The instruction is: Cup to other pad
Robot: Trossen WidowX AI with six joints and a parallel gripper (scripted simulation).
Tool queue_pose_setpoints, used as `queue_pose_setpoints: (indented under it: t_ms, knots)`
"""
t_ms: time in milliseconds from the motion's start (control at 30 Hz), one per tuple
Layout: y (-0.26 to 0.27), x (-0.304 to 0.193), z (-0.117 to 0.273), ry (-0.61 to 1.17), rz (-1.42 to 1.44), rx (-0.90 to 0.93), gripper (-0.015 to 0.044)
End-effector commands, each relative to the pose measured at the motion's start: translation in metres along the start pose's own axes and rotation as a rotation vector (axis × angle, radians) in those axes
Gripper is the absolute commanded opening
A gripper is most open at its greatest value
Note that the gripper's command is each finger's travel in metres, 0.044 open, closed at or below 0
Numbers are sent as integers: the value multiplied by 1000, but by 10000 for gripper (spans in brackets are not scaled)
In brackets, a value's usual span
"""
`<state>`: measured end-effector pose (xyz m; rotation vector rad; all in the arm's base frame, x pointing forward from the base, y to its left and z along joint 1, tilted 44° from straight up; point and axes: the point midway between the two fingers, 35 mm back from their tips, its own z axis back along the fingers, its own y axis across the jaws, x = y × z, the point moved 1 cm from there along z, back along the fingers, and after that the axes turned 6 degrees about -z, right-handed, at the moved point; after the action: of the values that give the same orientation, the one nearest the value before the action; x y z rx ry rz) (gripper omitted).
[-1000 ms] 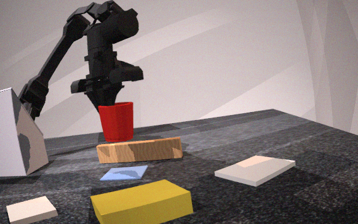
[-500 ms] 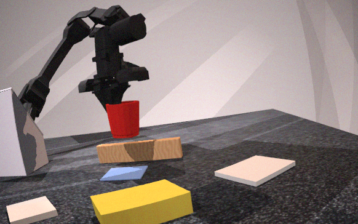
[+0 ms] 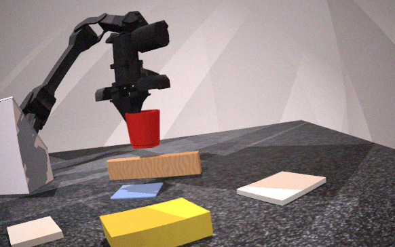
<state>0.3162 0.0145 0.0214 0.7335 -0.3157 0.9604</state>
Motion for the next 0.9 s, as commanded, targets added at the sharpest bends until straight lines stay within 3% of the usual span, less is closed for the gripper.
queue_pose_setpoints:
  t_ms: [0, 867]
  knots:
    - [7, 12, 2, -5, -5, -3, 0]
    - [51, 85, 7, -9, -5, 0, 0]
